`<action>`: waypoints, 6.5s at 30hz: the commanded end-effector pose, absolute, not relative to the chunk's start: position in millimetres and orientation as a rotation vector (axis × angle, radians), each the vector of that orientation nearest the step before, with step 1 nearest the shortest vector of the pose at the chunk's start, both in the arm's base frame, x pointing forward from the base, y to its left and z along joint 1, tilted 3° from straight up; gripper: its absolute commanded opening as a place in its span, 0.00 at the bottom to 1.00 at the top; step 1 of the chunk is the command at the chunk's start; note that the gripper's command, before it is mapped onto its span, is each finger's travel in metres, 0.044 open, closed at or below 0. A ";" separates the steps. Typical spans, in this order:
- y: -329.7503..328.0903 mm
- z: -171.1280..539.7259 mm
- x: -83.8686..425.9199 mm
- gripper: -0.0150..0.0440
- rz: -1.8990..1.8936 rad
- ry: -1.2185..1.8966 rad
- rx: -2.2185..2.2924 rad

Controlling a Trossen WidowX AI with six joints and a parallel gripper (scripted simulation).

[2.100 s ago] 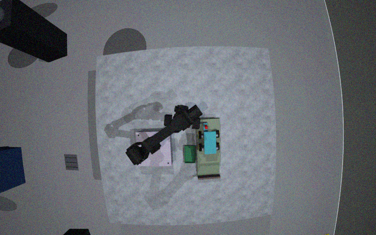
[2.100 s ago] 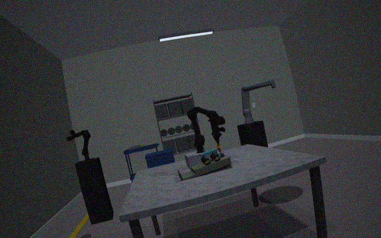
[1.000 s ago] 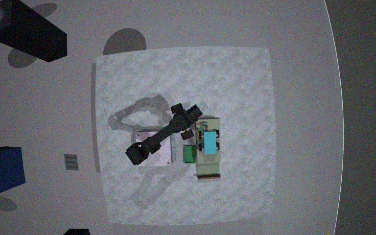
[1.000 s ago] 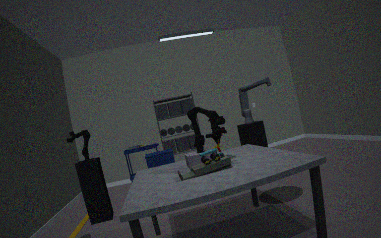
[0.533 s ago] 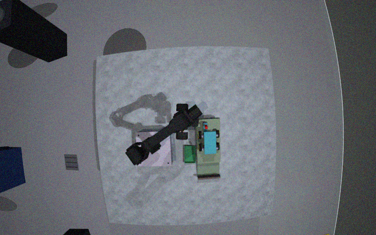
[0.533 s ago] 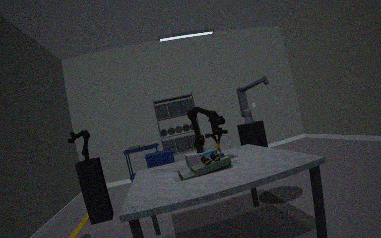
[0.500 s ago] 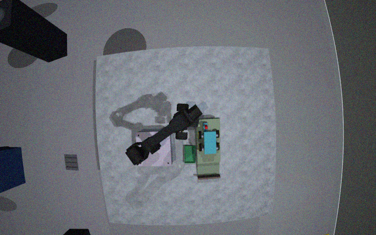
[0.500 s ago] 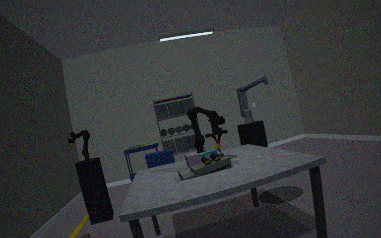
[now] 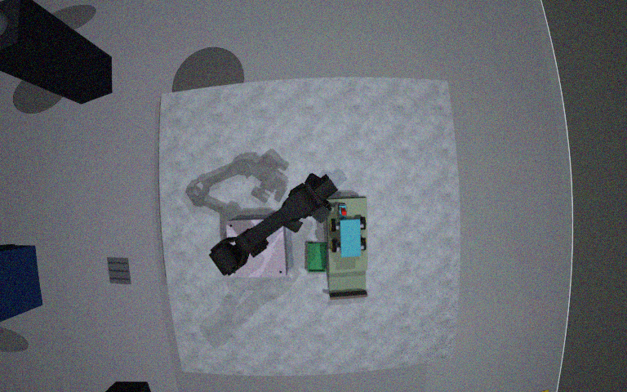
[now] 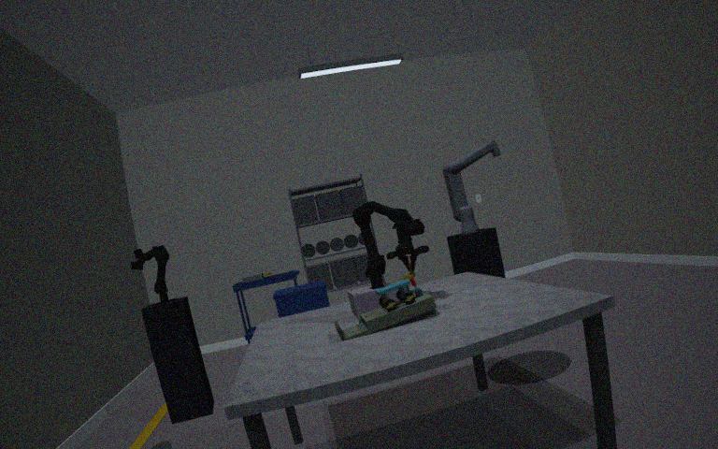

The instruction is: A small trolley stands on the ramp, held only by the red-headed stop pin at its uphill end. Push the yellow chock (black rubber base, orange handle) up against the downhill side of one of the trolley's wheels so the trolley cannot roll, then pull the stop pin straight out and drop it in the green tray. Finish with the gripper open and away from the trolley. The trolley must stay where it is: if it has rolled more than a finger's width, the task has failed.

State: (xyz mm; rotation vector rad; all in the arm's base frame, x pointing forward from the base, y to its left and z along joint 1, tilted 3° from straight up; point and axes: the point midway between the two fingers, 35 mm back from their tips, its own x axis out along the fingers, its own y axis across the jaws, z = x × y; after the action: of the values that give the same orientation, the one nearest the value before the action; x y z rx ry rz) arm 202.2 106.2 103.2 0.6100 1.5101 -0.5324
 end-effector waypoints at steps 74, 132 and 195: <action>-34.7 91.5 223.9 0.25 -1.294 1.162 1.330; -178.9 74.8 235.2 0.25 -1.704 0.845 1.739; -184.7 44.5 263.7 0.25 -2.343 -0.012 2.358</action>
State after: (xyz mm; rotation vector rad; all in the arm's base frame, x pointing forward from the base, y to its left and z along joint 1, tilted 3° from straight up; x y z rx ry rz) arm 264.2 -186.9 56.1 2.3623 -0.0203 -2.3184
